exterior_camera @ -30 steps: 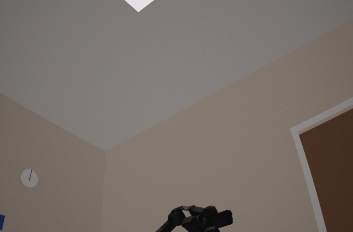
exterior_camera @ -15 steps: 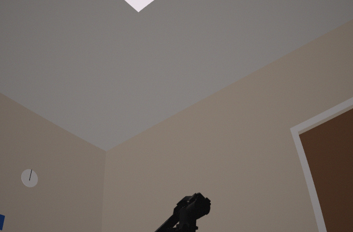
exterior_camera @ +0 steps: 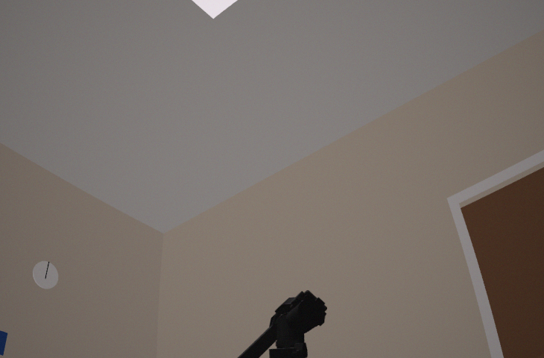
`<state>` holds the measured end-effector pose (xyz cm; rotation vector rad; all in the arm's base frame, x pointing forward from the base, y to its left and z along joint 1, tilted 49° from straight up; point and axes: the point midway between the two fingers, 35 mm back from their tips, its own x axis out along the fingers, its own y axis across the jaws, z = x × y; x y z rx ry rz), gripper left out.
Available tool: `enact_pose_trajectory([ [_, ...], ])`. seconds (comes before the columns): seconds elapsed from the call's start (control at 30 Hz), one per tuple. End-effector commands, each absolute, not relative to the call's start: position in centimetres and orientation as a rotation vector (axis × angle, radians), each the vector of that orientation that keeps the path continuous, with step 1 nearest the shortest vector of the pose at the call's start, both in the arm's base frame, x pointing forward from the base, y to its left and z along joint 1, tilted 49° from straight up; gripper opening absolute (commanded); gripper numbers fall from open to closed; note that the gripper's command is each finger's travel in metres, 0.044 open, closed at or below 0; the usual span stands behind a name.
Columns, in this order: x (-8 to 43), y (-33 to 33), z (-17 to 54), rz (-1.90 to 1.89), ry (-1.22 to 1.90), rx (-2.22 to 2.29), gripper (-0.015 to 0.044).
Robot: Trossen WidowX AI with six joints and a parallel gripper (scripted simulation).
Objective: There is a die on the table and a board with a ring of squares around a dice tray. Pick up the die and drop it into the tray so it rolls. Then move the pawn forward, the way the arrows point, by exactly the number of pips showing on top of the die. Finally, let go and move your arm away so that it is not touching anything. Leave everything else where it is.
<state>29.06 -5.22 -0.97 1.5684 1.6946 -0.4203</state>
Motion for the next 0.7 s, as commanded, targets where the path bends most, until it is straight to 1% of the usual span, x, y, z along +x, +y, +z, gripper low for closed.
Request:
enact_pose_trajectory([
  [0.0,32.6,-7.1,-3.2,0.110,1.607,1.151,0.0200],
  [0.17,35.2,-8.7,-5.4,0.475,1.462,0.798,0.0200],
  [0.4,37.0,-9.8,-7.6,0.705,1.323,0.543,0.0200],
  [0.67,38.0,-10.4,-9.3,0.931,1.142,0.247,0.0200],
])
